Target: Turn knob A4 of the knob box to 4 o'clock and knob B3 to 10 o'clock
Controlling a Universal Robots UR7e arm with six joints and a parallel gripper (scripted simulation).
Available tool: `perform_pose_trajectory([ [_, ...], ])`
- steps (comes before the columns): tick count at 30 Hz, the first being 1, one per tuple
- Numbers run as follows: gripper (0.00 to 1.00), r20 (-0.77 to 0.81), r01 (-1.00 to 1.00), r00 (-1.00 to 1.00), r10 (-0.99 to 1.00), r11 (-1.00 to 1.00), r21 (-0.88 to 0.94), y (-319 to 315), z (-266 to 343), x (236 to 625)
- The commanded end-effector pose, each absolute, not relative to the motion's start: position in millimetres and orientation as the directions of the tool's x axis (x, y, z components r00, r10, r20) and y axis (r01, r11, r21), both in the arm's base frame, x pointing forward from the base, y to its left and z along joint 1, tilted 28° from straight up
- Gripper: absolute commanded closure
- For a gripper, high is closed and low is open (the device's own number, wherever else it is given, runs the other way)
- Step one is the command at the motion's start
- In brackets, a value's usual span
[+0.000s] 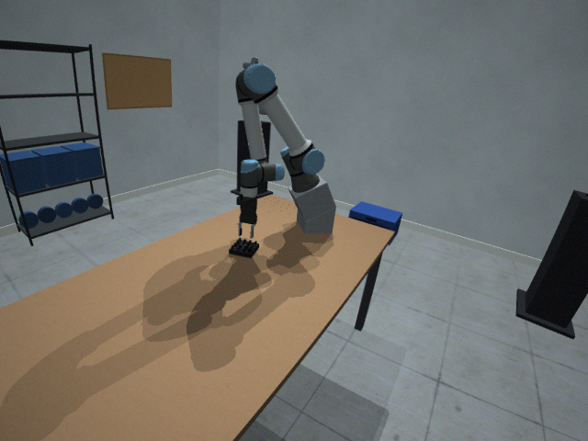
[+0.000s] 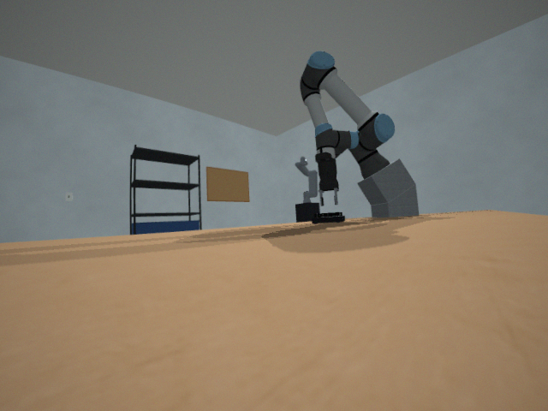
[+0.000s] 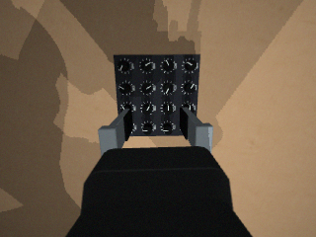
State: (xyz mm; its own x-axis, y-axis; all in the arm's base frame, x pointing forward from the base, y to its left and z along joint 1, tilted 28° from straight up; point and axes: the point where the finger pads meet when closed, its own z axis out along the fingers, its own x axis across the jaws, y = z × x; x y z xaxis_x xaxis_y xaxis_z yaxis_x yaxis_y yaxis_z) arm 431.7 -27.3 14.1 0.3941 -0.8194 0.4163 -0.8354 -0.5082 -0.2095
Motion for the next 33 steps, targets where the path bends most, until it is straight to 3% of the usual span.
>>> perform_pose_trajectory([
  [1,0.0,0.417,-0.835,0.394,-0.819,-0.508,-0.21,-27.2,14.5,431.9],
  [33,0.0,0.417,-0.835,0.394,-0.819,-0.509,-0.21,-30.8,12.8,425.8],
])
